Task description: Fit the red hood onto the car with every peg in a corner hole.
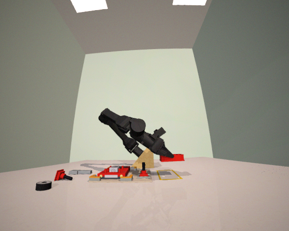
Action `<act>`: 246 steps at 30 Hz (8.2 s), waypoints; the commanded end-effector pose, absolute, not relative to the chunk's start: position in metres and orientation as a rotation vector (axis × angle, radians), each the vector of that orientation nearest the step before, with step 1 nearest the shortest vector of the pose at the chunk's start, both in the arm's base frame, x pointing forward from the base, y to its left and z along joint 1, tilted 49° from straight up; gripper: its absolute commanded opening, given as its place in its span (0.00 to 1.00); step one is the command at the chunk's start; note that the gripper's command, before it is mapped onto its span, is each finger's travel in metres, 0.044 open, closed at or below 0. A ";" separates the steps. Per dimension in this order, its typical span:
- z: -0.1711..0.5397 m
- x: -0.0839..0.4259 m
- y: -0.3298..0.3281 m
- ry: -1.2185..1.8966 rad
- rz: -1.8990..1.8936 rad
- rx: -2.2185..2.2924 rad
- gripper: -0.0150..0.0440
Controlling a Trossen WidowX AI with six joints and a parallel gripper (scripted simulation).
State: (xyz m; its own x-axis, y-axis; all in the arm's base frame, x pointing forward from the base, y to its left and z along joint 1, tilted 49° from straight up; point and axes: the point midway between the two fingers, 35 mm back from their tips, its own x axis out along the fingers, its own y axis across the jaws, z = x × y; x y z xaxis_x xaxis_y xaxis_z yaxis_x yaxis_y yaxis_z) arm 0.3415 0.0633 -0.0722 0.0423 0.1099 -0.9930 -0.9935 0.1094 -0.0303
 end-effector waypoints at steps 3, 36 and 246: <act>-0.062 0.343 0.071 1.148 1.146 -1.063 0.25; -0.066 0.343 0.070 1.436 0.544 -0.402 0.25; -0.059 0.363 0.054 1.857 0.643 -1.697 1.00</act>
State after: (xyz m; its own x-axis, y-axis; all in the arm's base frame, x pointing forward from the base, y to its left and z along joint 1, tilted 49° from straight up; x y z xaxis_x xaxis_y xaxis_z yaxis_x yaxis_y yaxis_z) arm 0.3636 0.0578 -0.0557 -0.0579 -0.7355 -0.6751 -0.9953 0.0950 -0.0181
